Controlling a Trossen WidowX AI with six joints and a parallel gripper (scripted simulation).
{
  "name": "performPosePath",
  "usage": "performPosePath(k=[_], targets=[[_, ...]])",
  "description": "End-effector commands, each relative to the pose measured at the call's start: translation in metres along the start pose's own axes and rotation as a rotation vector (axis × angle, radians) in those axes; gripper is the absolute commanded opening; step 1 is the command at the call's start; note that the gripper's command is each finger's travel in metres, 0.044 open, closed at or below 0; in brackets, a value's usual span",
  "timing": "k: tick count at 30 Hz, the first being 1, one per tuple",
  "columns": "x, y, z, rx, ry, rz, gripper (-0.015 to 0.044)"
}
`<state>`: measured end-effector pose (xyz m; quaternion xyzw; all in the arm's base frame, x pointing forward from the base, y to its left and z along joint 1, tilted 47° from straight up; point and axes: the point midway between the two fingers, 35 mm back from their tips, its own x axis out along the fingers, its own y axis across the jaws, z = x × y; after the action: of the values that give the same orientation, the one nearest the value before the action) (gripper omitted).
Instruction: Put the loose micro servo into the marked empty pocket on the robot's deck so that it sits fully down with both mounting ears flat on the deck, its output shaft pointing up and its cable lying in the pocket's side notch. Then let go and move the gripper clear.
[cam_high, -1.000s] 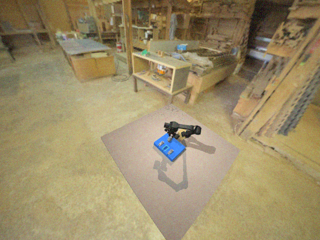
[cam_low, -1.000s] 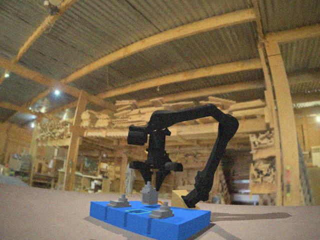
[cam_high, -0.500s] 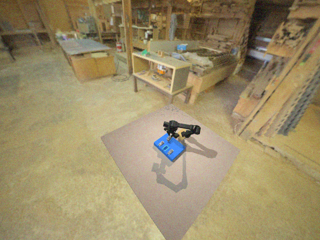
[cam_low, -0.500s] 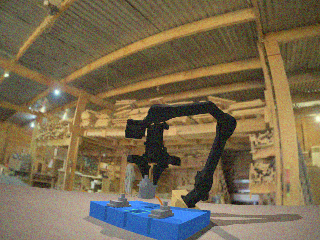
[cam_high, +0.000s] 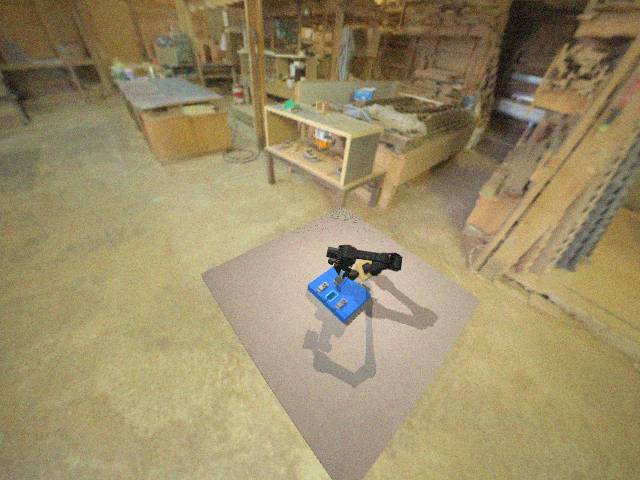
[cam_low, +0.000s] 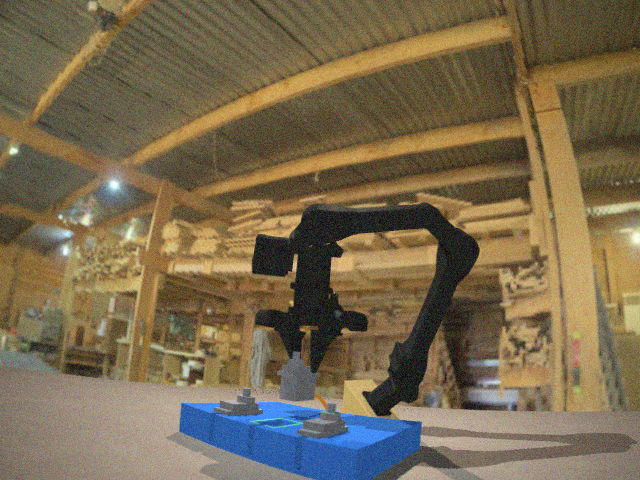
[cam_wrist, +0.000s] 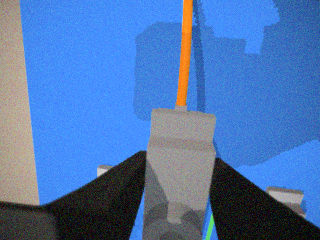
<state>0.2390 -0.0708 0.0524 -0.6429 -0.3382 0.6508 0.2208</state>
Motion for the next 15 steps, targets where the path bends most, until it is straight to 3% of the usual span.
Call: performPosePath(k=[1,8,15], targets=[[-0.0014,-0.0195,-0.0015,-0.001,0.007,0.001,0.0],[-0.0013,-0.0267,-0.0017,-0.035,0.007,0.001,0.0],[-0.0013,-0.0267,-0.0017,-0.26,0.007,0.002,0.0]])
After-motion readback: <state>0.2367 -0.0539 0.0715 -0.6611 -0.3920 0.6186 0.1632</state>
